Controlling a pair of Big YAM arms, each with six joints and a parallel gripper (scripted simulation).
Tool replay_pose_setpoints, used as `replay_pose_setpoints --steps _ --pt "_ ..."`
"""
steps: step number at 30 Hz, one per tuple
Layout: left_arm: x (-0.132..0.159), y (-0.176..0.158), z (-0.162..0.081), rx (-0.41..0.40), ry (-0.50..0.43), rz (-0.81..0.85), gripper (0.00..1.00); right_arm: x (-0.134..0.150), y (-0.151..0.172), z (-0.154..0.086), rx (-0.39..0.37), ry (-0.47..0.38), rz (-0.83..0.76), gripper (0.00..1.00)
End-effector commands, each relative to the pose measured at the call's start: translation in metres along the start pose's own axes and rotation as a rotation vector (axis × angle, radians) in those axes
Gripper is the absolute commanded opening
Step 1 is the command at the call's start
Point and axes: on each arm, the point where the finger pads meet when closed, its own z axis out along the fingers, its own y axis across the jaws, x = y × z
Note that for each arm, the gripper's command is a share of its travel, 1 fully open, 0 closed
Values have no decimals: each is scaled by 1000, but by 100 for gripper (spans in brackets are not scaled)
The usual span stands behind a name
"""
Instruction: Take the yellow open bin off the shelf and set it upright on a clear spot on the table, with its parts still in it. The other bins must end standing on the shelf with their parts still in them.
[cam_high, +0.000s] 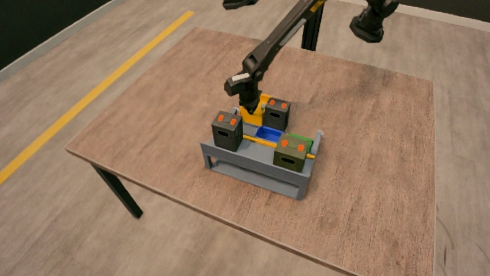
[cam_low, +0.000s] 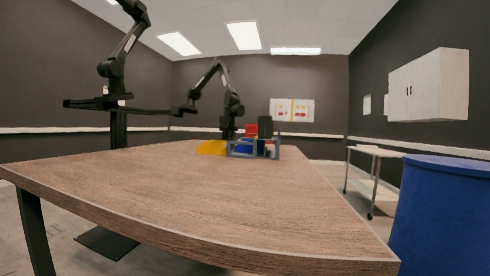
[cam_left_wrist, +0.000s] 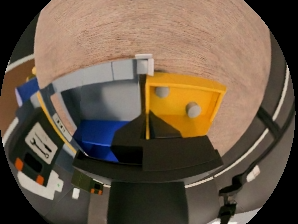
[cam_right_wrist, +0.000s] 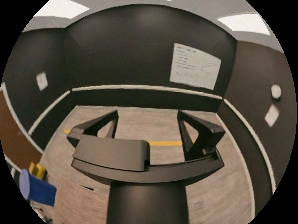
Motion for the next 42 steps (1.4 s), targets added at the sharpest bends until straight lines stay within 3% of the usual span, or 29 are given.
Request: replay_pose_setpoints --steps 1,42 --pt "-12 30 -10 -47 -37 -20 0 -14 -3 -7 7 -42 11 100" --pt "-11 27 -3 -43 -34 -30 0 -14 -3 -7 7 -42 11 100"
